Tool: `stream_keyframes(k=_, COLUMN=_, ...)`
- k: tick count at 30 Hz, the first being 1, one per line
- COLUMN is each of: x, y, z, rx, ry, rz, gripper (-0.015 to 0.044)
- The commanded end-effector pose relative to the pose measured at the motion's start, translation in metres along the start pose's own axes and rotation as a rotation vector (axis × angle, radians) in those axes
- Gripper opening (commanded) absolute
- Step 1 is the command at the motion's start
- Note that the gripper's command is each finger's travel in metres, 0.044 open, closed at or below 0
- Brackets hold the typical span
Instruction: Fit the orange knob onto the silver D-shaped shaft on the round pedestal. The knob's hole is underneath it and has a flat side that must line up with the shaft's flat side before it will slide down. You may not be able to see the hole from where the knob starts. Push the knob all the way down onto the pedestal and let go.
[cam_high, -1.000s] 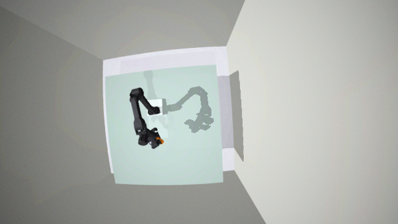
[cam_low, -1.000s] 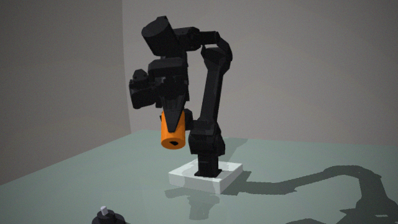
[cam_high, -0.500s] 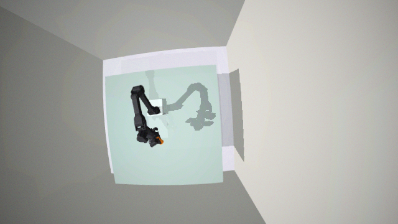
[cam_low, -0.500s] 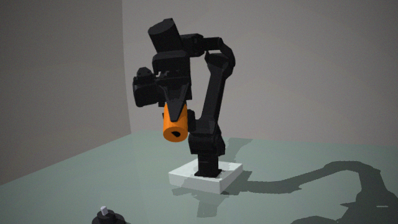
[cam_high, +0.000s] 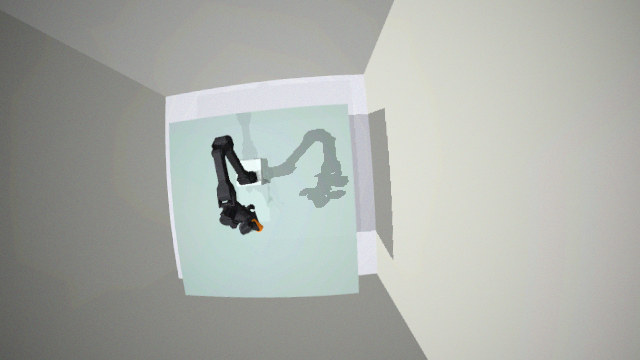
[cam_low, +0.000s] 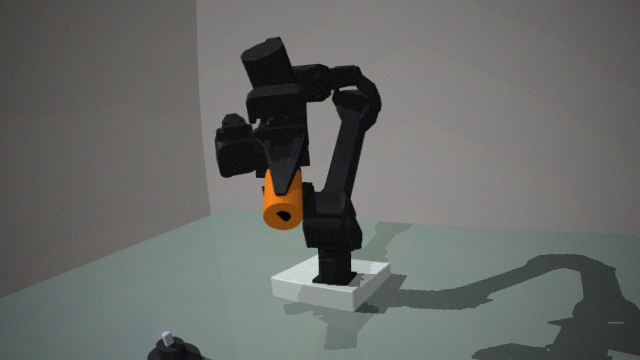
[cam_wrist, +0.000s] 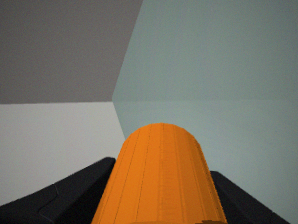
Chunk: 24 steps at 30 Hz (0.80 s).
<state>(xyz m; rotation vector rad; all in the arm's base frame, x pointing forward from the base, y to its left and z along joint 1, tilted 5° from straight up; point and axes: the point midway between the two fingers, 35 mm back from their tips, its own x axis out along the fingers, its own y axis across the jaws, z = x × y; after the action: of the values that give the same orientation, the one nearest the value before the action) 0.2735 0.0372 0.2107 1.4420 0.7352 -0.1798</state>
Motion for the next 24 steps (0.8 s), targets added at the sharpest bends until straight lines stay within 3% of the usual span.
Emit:
stream_keyframes(k=1, x=-0.0002, y=0.0011, z=0.0005, rx=-0.003, ry=-0.003, rz=0.002, gripper=0.0000)
stream_keyframes(k=24, x=-0.0001, y=0.0009, z=0.0004, rx=-0.003, ry=-0.002, rz=0.009, gripper=0.0000)
